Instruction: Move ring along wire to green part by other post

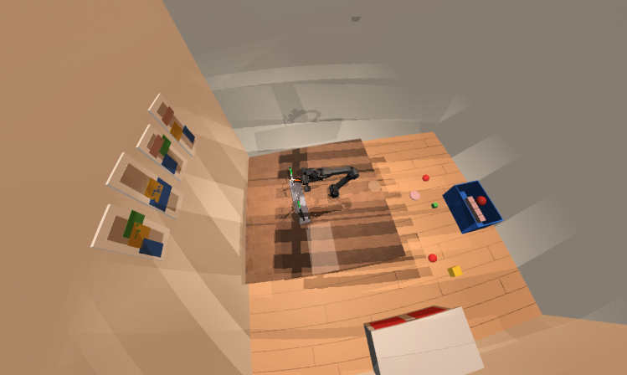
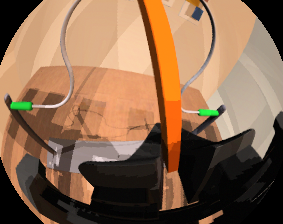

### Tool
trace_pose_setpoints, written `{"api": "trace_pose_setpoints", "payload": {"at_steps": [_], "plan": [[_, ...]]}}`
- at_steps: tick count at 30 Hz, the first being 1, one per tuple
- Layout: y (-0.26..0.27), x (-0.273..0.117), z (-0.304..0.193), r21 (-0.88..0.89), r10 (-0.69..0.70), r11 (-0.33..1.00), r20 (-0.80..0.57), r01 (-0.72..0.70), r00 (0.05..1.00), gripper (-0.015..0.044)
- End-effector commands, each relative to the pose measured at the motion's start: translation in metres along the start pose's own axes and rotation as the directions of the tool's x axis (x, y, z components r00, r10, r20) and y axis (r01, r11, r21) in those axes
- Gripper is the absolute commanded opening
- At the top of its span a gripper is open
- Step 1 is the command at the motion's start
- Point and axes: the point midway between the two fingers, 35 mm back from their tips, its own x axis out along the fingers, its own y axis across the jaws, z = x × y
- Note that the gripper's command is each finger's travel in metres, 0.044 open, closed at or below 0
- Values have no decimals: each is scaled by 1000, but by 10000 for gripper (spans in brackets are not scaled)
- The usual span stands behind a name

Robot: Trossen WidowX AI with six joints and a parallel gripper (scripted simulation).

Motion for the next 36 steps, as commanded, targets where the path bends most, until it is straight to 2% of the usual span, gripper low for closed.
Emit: {"api": "trace_pose_setpoints", "payload": {"at_steps": [1,18,36], "plan": [[-3,-2,1,-45,-34,998,15,34,999,-150],[-16,-1,3,-260,-174,947,70,186,982,-150],[-28,-3,8,-463,-300,819,157,339,941,-150]]}}
